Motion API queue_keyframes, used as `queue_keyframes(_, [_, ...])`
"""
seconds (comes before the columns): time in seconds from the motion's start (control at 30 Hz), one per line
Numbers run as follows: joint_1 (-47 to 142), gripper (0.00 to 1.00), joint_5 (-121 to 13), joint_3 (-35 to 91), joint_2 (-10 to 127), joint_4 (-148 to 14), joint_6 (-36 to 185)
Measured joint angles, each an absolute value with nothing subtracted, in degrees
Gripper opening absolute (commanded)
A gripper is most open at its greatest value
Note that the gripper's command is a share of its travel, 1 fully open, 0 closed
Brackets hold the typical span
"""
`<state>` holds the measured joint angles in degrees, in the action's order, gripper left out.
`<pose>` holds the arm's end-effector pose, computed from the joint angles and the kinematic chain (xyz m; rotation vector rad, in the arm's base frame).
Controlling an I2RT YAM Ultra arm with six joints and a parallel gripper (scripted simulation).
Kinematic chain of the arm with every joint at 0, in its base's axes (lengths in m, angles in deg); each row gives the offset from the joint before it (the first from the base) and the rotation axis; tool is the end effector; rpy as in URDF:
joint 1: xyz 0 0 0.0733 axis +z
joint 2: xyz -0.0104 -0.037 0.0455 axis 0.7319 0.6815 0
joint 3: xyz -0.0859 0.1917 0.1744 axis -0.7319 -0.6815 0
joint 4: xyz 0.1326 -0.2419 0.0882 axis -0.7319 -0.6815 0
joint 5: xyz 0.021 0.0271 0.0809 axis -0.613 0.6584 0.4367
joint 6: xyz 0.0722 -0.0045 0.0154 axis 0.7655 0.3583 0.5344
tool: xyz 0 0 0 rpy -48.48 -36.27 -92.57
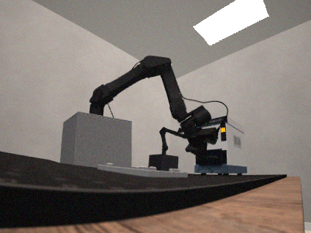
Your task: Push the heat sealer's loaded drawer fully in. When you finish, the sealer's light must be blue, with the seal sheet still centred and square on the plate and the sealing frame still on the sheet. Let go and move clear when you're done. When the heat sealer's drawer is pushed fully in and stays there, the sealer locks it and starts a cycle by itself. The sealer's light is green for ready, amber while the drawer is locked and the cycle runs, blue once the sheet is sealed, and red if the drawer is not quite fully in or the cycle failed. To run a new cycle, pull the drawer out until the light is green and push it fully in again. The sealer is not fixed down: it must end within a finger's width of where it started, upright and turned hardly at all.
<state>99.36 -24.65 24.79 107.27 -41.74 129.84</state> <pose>0.2383 0.3591 -0.1047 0.1472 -2.8623 -1.0523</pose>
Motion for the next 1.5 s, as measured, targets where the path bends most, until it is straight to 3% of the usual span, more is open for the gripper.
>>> queue_keyframes(1.5, [99.3,0.0,-24.5,23.2,107.4,-38.3,129.5])
